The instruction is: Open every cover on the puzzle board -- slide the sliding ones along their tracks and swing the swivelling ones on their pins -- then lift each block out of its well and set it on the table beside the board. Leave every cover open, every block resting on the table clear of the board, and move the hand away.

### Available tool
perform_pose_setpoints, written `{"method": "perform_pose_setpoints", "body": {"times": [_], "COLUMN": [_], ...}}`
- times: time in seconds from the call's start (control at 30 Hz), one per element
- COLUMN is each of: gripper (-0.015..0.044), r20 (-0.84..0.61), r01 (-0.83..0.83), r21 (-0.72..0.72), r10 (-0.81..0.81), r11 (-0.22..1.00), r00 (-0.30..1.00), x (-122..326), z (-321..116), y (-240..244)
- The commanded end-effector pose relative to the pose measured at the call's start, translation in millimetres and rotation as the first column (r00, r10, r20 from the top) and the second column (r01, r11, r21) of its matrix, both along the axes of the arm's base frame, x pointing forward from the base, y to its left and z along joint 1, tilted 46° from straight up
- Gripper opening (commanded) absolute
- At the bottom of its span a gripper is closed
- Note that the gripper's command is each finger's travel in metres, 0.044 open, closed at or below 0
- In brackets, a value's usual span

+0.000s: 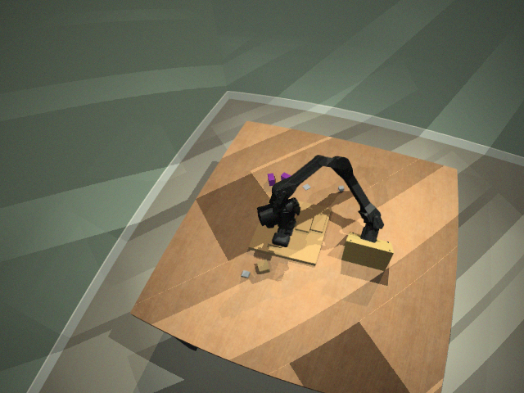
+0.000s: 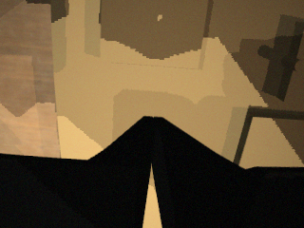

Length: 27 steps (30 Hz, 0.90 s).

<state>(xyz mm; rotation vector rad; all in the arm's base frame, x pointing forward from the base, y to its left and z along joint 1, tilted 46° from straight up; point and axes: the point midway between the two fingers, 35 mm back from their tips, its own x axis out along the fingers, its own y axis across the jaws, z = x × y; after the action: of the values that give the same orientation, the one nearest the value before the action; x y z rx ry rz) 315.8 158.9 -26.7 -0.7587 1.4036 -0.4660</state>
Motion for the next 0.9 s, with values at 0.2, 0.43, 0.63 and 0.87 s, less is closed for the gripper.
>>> {"method": "perform_pose_setpoints", "body": {"times": [0.2, 0.43, 0.63, 0.87], "gripper": [0.0, 0.0, 0.0, 0.0], "r20": [-0.006, -0.006, -0.006, -0.006], "r01": [0.0, 0.0, 0.0, 0.0], "r21": [0.001, 0.001, 0.001, 0.001], "r10": [0.0, 0.0, 0.0, 0.0], "r11": [1.0, 1.0, 1.0, 1.0], "r00": [1.0, 1.0, 1.0, 1.0], "x": [-0.3, 0.8, 1.9, 3.0], "z": [-0.7, -4.9, -9.3, -14.2], "y": [-0.5, -4.4, -8.4, -13.1]}}
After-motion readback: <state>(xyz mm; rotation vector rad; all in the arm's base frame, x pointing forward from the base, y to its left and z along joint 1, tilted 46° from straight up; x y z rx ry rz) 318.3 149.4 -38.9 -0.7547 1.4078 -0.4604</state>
